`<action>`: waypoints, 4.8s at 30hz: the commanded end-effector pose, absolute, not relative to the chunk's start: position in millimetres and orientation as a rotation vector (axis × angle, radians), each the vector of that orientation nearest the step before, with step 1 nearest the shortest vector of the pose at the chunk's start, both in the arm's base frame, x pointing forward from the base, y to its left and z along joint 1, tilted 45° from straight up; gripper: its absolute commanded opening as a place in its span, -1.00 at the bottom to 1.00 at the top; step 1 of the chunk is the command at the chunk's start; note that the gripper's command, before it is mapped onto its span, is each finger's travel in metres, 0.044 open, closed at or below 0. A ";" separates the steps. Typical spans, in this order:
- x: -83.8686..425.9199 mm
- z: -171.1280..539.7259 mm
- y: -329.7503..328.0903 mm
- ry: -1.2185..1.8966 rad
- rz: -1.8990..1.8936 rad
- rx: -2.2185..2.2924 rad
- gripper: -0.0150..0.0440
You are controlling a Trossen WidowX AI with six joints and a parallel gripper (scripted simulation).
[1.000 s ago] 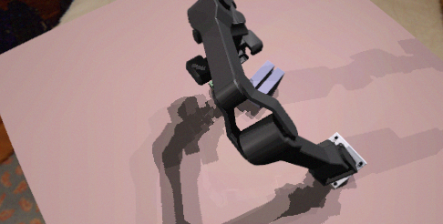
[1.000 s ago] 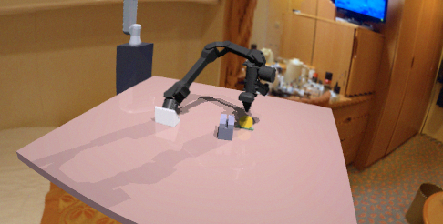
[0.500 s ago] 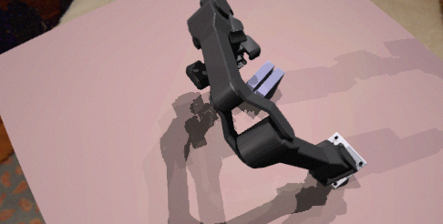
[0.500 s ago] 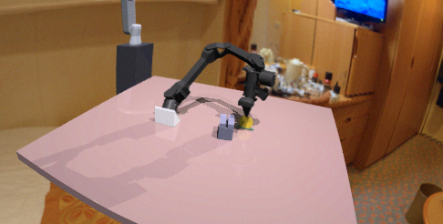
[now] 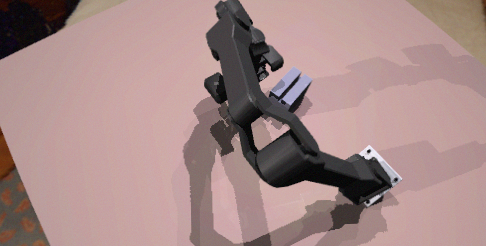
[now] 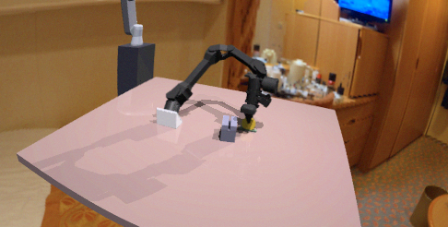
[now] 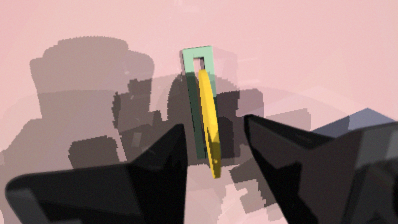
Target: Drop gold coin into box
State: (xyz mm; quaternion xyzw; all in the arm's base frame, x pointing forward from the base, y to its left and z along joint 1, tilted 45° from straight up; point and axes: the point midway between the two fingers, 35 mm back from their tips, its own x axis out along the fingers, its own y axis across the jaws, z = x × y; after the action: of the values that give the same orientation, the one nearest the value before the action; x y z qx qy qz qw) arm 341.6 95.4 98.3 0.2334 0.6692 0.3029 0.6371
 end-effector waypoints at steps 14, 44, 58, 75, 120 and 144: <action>336.3 78.1 117.5 1.532 0.697 0.541 0.05; 339.8 88.0 106.7 1.533 0.694 0.539 -0.49; 344.2 112.7 81.0 1.534 0.692 0.537 -0.49; 343.6 141.6 53.0 1.535 0.694 0.539 -0.49; 350.1 146.9 57.5 1.850 -0.444 1.486 -0.49; 332.9 115.8 20.8 1.843 -0.456 1.482 -0.49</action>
State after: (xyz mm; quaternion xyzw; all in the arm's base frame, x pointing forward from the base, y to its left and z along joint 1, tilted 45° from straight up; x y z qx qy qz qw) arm 337.8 27.6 123.4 0.5769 0.7131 -0.1749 0.3579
